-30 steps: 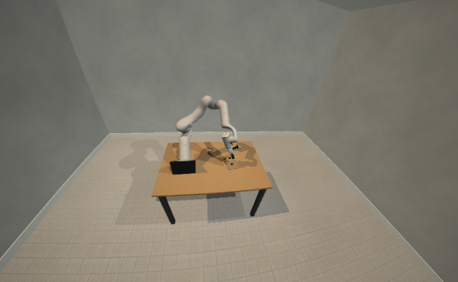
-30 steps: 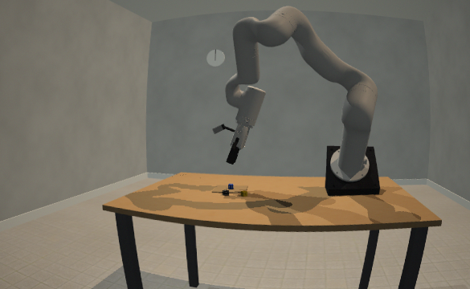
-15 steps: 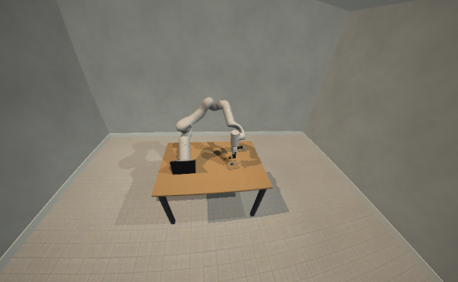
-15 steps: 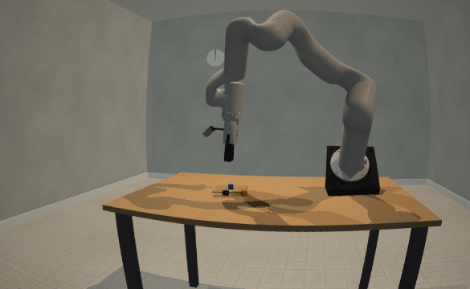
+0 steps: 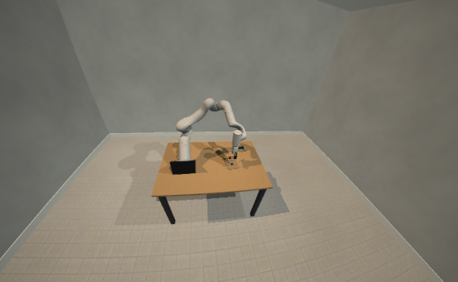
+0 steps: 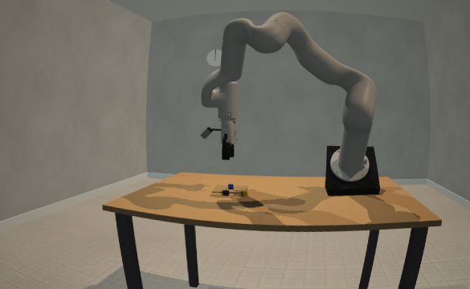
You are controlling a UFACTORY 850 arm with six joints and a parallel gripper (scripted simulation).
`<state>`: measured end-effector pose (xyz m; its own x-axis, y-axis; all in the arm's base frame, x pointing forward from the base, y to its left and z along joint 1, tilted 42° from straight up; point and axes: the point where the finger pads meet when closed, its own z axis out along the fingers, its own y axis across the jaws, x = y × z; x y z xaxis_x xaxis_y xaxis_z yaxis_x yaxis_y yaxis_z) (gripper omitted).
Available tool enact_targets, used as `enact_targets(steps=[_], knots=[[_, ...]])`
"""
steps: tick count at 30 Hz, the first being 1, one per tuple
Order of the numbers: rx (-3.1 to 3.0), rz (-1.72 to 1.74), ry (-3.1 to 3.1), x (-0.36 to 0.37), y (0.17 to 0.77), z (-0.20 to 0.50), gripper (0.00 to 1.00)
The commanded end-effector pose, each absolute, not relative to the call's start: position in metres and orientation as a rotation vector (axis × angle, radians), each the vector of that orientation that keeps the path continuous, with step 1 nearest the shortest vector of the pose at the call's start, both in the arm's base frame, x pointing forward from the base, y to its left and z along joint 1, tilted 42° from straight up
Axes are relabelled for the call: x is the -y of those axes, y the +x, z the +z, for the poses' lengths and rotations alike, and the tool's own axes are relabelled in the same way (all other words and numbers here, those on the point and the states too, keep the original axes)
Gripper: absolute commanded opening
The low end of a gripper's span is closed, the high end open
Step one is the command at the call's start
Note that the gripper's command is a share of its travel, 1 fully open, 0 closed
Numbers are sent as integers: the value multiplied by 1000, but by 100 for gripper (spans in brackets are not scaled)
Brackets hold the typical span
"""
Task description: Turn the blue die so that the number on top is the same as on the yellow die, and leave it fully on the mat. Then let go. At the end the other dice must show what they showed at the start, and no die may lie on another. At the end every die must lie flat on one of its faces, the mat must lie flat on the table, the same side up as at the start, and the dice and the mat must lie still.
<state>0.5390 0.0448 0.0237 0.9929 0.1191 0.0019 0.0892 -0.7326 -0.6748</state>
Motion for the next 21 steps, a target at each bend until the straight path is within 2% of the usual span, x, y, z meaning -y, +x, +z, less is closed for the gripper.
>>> enact_targets(steps=[1, 21], knots=[[145, 52, -2398, -44, 540, 25, 100], [145, 51, -2397, -15, 543, 57, 100]])
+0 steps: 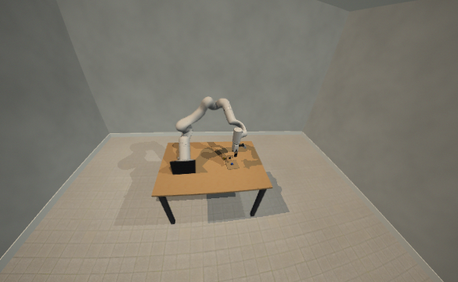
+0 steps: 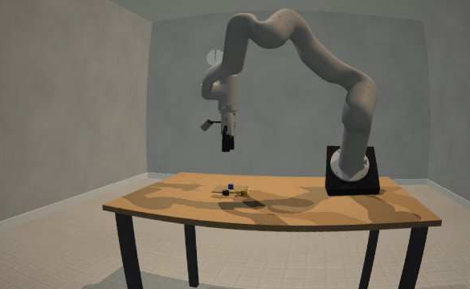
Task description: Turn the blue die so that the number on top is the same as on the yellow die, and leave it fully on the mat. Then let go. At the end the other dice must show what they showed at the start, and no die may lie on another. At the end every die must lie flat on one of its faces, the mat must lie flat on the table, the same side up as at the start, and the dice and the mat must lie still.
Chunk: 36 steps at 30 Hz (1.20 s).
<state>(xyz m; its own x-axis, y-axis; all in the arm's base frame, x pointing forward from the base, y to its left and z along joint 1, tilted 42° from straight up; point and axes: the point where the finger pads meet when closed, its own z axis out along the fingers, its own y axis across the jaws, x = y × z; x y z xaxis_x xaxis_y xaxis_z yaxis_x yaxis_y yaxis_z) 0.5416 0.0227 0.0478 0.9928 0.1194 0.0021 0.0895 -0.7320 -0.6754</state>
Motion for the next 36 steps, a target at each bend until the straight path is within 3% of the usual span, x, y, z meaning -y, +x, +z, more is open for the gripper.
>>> enact_targets(steps=[1, 36], knots=[[145, 51, -2397, -13, 543, 59, 100], [145, 51, -2397, -9, 544, 64, 100]])
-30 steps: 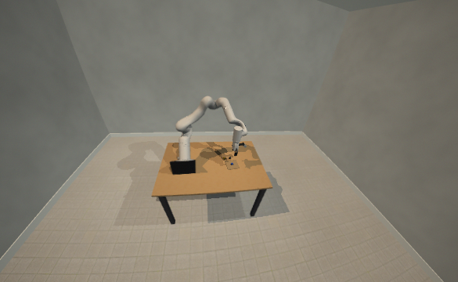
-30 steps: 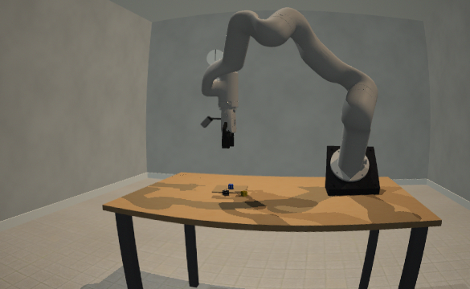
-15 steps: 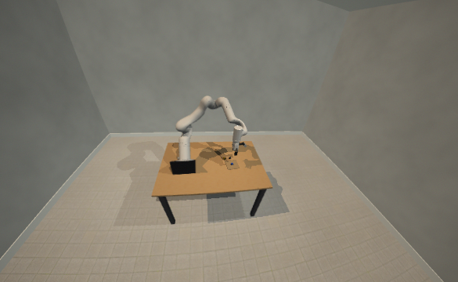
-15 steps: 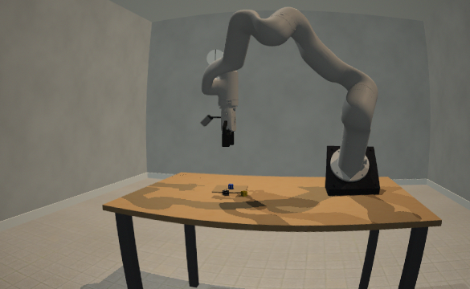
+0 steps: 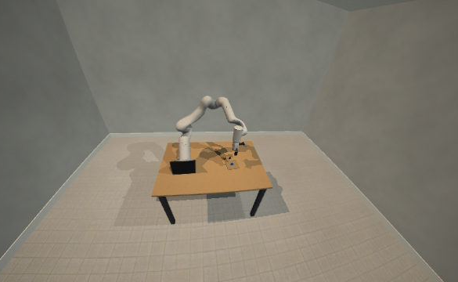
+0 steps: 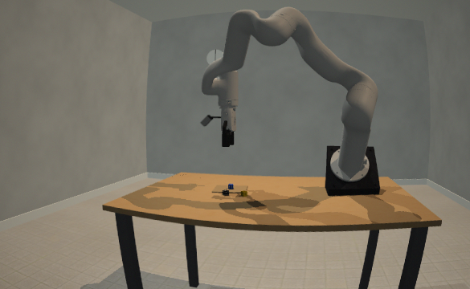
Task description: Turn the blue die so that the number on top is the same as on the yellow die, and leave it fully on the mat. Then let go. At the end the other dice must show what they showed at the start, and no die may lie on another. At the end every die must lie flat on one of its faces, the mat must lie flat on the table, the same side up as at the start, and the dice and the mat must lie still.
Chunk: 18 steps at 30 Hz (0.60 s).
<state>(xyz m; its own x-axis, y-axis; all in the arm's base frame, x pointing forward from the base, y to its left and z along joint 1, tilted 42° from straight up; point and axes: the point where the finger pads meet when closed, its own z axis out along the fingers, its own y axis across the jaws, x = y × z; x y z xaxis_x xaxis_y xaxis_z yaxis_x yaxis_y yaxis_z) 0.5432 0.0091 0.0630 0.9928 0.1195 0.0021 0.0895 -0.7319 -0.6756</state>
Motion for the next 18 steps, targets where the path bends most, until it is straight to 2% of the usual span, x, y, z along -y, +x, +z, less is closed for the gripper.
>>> enact_targets(steps=[1, 18], knots=[[145, 51, -2397, -9, 544, 64, 100], [145, 51, -2397, -9, 544, 64, 100]])
